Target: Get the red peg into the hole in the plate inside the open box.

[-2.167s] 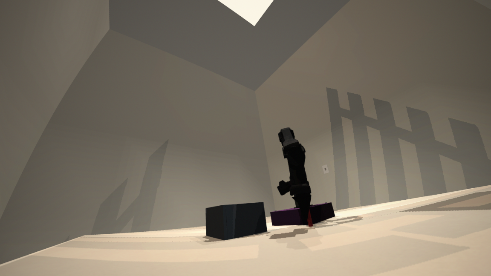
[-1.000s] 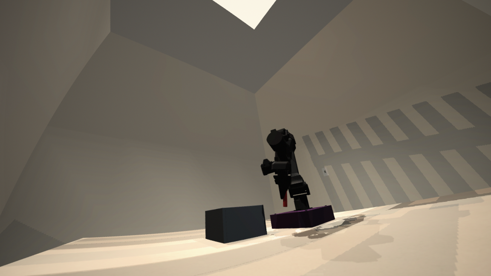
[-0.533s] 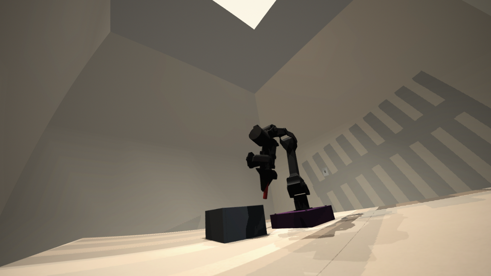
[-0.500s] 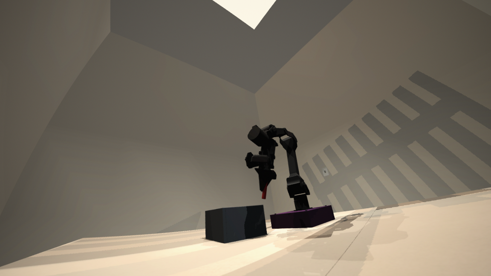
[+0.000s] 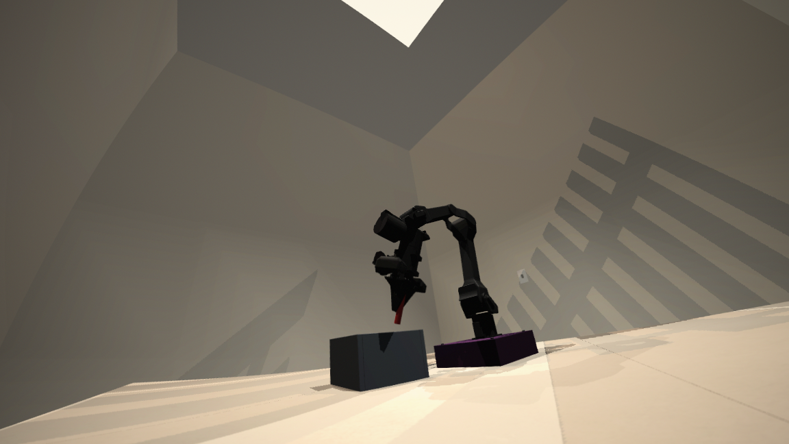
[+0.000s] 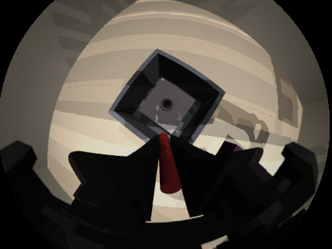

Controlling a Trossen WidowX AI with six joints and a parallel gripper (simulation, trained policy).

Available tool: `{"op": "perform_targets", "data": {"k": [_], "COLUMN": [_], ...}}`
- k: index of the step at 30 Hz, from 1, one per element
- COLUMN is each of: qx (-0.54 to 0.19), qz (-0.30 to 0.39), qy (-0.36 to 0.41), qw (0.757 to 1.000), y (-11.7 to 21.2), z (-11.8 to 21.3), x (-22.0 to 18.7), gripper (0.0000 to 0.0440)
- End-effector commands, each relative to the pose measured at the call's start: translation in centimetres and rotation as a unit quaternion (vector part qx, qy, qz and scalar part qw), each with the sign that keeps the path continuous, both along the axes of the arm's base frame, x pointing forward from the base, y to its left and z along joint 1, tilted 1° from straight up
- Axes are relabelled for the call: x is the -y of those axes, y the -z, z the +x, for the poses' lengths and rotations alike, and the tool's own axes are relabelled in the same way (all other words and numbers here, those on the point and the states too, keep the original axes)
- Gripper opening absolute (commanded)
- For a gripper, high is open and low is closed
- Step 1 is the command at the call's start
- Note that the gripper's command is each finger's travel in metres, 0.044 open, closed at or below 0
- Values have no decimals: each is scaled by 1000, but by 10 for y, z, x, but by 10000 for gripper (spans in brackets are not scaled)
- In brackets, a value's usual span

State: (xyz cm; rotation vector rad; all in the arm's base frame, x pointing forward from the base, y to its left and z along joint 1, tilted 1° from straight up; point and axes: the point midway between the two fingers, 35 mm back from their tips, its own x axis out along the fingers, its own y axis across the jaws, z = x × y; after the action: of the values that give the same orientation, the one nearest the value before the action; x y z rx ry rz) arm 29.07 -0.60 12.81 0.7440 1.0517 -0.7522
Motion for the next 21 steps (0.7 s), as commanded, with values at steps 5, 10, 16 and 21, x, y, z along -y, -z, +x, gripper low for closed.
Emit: {"op": "perform_targets", "data": {"k": [5,10,16,21], "qx": [7,4,-5,-17], "qz": [2,7,16,24], "qy": [24,37,46,48], "qw": [1000,999,999,998], "y": [6,13,24,38], "z": [17,25,31,36], "x": [25,37,47,52], "gripper": [1,4,9,10]}}
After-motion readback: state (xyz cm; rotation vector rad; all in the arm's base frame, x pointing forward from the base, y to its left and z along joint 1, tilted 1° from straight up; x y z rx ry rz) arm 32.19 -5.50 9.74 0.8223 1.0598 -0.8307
